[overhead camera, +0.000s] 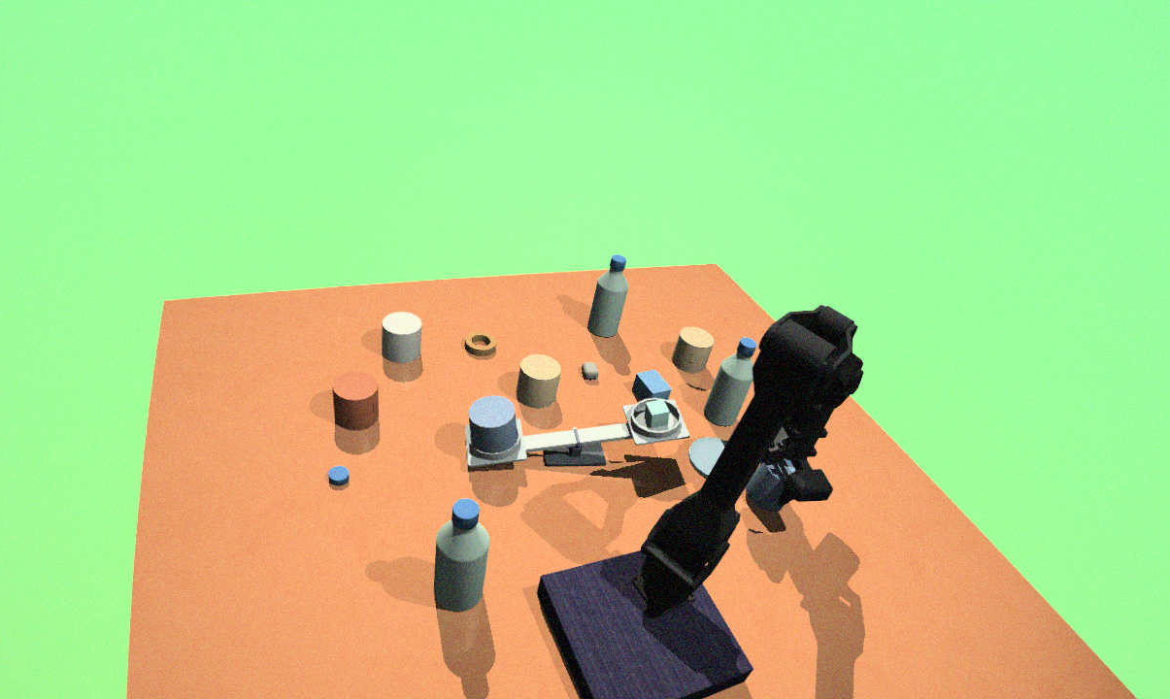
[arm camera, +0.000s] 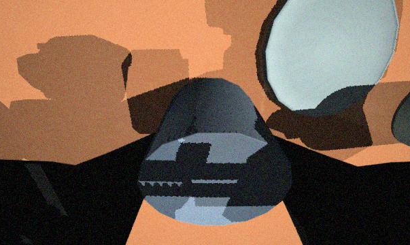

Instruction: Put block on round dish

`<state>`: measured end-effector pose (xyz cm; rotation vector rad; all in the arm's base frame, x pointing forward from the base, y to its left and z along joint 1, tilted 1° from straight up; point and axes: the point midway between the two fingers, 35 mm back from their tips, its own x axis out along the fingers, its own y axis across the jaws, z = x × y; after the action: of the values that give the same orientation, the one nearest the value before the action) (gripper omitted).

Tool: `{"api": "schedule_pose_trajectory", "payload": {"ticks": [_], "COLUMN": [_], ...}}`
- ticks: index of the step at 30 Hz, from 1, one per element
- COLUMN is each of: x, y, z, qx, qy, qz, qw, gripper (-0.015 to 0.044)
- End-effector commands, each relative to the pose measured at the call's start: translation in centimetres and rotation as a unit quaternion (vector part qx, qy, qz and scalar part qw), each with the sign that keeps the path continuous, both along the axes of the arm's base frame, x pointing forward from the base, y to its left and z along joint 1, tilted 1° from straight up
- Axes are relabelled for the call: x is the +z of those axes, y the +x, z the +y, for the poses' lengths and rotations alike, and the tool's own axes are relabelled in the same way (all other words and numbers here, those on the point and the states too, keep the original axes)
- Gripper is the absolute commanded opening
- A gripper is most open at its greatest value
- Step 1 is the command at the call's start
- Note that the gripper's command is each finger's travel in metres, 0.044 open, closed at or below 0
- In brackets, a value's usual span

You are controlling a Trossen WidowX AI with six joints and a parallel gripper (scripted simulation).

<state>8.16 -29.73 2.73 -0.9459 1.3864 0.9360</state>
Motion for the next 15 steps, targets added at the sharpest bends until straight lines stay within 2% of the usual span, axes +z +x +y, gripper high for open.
{"api": "schedule_pose_trajectory", "payload": {"ticks": [1, 5, 8, 13, 15], "x": [0.0, 1.2, 5.1, 5.4, 5.6], "y": [0.0, 0.0, 0.1, 0.1, 0.6], "z": [0.0, -0.1, 0.0, 0.0, 0.0], "qx": [0.000, 0.000, 0.002, 0.002, 0.010], "qy": [0.000, -0.001, -0.003, -0.003, -0.011], "qz": [0.000, 0.000, 0.000, 0.000, -0.002], "qw": [1.000, 1.000, 1.000, 1.000, 1.000], "gripper": [0.0341, 0.0440, 0.0440, 0.0440, 0.0388]}}
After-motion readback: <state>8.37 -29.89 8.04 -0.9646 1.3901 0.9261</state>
